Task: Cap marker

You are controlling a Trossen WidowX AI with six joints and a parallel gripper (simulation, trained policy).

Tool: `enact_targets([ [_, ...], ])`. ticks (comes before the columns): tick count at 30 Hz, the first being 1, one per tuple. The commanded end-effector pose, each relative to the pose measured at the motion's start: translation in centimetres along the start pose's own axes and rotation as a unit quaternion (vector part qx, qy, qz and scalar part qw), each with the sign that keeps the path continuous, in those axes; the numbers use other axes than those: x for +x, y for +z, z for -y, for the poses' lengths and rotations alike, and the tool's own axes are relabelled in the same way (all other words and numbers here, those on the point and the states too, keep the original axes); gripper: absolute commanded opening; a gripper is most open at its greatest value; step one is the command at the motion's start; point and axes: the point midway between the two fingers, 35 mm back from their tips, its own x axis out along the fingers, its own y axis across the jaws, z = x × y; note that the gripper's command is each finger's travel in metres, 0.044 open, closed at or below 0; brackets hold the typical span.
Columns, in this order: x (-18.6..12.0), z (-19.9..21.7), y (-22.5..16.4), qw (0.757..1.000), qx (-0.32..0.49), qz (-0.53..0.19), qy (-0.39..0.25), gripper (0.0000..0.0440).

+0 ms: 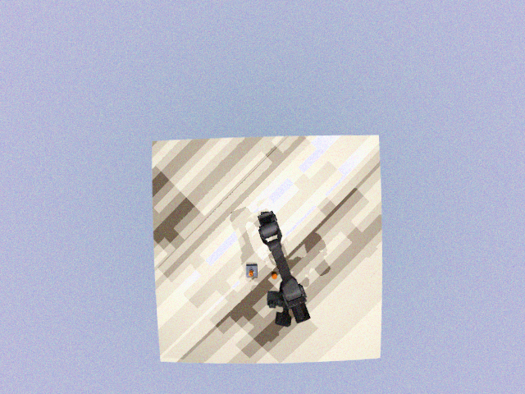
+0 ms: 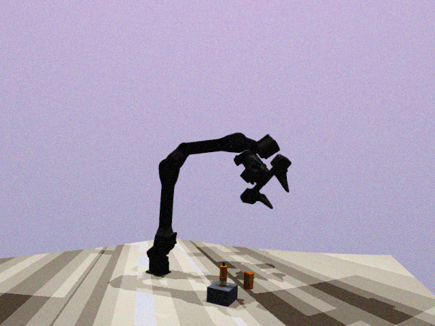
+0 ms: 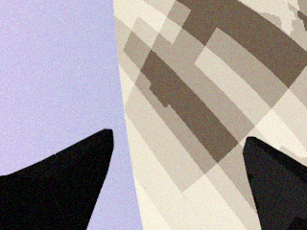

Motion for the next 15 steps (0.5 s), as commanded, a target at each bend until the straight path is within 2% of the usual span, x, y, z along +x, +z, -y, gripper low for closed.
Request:
enact_targets([
  [1, 0.9, 1.0, 0.0, 1.0, 0.004, 0.001, -0.027, 0.033],
  [15, 3.1, 3.9, 0.3, 0.994, 0.021, 0.01, -0.11, 0.0331],
])
